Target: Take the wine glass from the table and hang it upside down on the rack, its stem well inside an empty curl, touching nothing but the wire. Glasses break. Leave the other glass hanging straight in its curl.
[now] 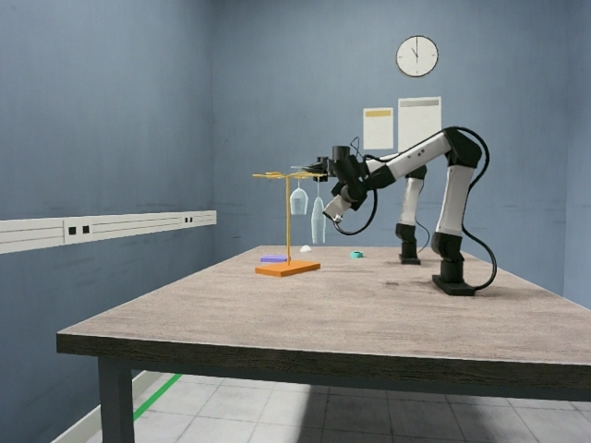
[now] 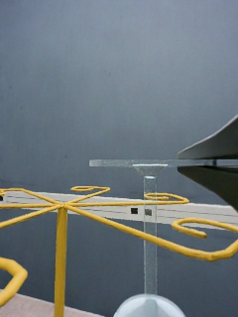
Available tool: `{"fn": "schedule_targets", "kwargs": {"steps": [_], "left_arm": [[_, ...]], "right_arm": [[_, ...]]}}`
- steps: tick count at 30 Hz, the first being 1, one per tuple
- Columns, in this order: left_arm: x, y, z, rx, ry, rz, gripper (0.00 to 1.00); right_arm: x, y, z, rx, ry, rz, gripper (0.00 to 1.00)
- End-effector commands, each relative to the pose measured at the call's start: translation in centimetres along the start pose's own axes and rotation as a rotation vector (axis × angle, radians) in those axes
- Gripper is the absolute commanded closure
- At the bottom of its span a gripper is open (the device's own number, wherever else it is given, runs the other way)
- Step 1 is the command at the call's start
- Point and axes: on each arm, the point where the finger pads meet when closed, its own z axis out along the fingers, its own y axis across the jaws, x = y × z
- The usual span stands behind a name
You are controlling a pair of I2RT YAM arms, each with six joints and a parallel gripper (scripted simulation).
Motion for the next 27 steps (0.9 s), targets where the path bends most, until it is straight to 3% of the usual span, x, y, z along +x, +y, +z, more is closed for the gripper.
{"fn": "schedule_targets", "kwargs": {"steps": [1, 27], "left_arm": [[-0.2, 0.1, 0.0, 0.000, -0.004, 0.001, 0.82], [-0.2, 0.1, 0.0, 0.000, -0.004, 0.001, 0.82]], "right_arm": [[-0.2, -1.9, -1.0, 0.061, 0.000, -0.019, 1.00], [0.1, -1.2, -1.9, 0.059, -0.011, 0.000, 1.00]]}}
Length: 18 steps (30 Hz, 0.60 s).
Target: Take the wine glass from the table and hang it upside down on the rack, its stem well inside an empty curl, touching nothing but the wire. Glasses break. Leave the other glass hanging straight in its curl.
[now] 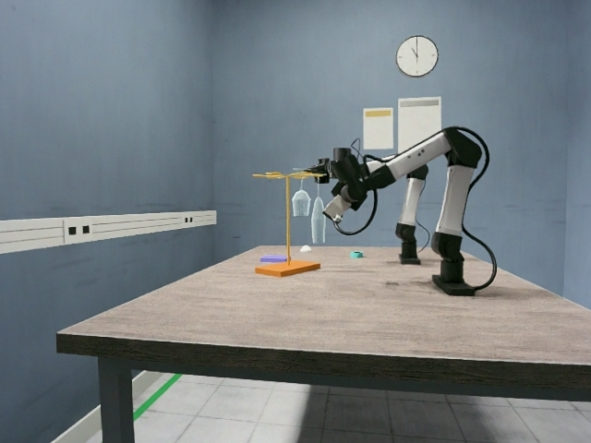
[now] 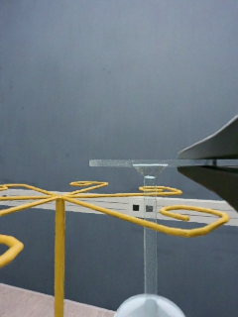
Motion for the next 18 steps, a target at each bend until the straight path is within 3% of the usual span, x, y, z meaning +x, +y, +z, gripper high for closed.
{"fn": "schedule_targets", "kwargs": {"steps": [1, 18], "left_arm": [[-0.2, 0.1, 0.0, 0.000, -0.004, 0.001, 0.82], [-0.2, 0.1, 0.0, 0.000, -0.004, 0.001, 0.82]], "right_arm": [[-0.2, -1.8, -0.9, 0.059, 0.000, -0.020, 1.00], [-0.1, -1.4, -1.4, 0.056, -0.006, -0.014, 1.00]]}}
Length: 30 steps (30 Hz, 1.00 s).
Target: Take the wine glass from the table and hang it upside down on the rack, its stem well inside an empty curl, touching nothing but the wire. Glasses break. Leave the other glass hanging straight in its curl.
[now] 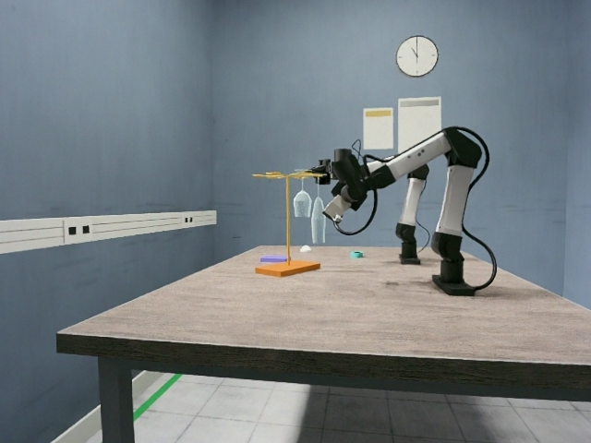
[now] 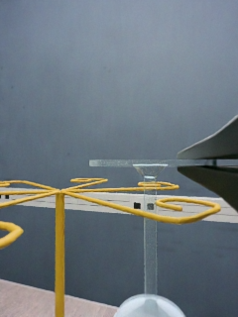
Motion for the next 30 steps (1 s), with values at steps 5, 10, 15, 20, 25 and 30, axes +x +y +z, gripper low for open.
{"fn": "schedule_targets", "kwargs": {"steps": [5, 10, 15, 20, 25, 30], "left_arm": [[-0.2, 0.1, 0.0, 0.000, -0.004, 0.001, 0.82], [-0.2, 0.1, 0.0, 0.000, -0.004, 0.001, 0.82], [-0.2, 0.1, 0.0, 0.000, -0.004, 0.001, 0.82], [-0.2, 0.1, 0.0, 0.000, -0.004, 0.001, 0.82], [-0.2, 0.1, 0.0, 0.000, -0.004, 0.001, 0.82], [-0.2, 0.1, 0.0, 0.000, -0.004, 0.001, 0.82]], "right_arm": [[-0.1, -1.6, -1.0, 0.055, 0.002, -0.020, 1.00], [0.0, -1.5, -1.2, 0.056, 0.003, -0.021, 1.00], [0.1, -1.3, -1.3, 0.055, 0.001, -0.020, 1.00], [-0.2, -1.2, -1.3, 0.053, -0.005, -0.019, 1.00], [0.1, -1.0, -1.5, 0.052, 0.001, -0.019, 1.00], [0.1, -0.9, -1.6, 0.052, 0.000, -0.019, 1.00]]}}
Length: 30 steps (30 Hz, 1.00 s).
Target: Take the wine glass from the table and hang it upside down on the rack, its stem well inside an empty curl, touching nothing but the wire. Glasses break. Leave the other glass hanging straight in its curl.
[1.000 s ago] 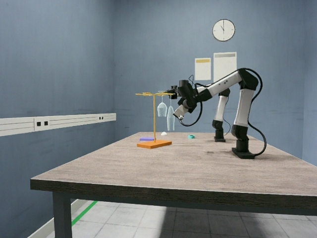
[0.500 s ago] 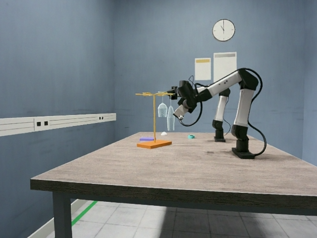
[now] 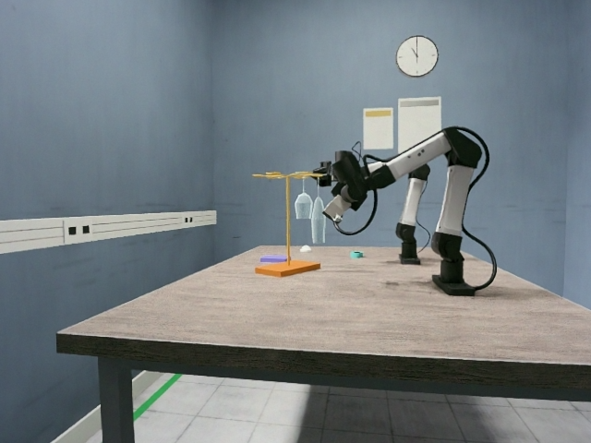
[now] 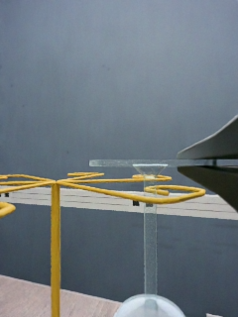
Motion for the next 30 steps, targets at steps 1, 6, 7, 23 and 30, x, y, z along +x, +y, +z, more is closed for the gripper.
{"fn": "schedule_targets", "kwargs": {"steps": [1, 6, 7, 23, 30], "left_arm": [[-0.2, 0.1, 0.0, 0.000, -0.004, 0.001, 0.82], [-0.2, 0.1, 0.0, 0.000, -0.004, 0.001, 0.82], [-0.2, 0.1, 0.0, 0.000, -0.004, 0.001, 0.82], [-0.2, 0.1, 0.0, 0.000, -0.004, 0.001, 0.82], [-0.2, 0.1, 0.0, 0.000, -0.004, 0.001, 0.82]], "right_arm": [[-0.2, -1.6, -0.9, 0.055, 0.001, -0.024, 1.00], [-0.1, -1.5, -1.0, 0.054, 0.002, -0.024, 1.00], [-0.2, -1.5, -1.0, 0.053, 0.002, -0.023, 1.00], [0.1, -2.9, -1.2, 0.084, 0.019, -0.044, 1.00], [0.0, -1.1, -1.1, 0.051, 0.018, -0.022, 1.00]]}}
